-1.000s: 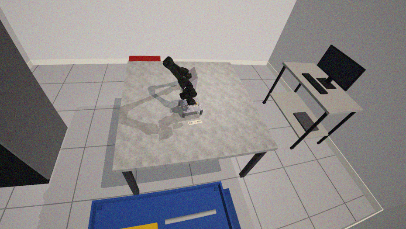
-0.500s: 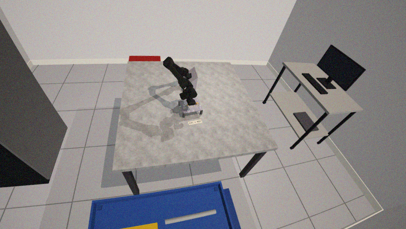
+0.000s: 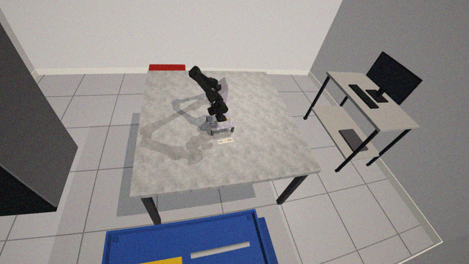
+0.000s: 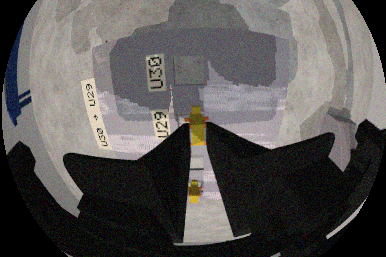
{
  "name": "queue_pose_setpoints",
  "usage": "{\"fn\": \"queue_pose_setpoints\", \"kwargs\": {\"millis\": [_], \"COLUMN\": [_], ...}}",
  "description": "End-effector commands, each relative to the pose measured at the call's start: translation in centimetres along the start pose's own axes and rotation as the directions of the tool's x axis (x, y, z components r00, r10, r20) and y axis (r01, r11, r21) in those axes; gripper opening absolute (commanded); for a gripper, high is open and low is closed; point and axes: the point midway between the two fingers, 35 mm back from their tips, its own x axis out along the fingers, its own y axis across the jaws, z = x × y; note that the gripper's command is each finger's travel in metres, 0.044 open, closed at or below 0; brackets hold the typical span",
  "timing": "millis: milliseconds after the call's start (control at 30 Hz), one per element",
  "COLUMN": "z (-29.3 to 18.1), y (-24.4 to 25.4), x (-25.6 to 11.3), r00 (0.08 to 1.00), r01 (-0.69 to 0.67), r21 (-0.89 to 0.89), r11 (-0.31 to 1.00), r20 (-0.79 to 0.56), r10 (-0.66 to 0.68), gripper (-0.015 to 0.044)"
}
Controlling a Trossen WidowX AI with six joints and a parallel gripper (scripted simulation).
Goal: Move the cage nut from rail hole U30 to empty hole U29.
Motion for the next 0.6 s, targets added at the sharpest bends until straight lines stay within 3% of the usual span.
{"fn": "queue_pose_setpoints", "kwargs": {"millis": [0, 567], "z": [0.09, 0.08], "y": [0.05, 0.15], "x": [0.0, -0.01], "r00": [1.0, 1.0], "r01": [0.005, 0.029], "r21": [0.006, 0.006], "r11": [1.0, 1.0], "r20": [0.004, 0.004], "r10": [-0.005, -0.029], "gripper": [0.0027, 0.0027]}}
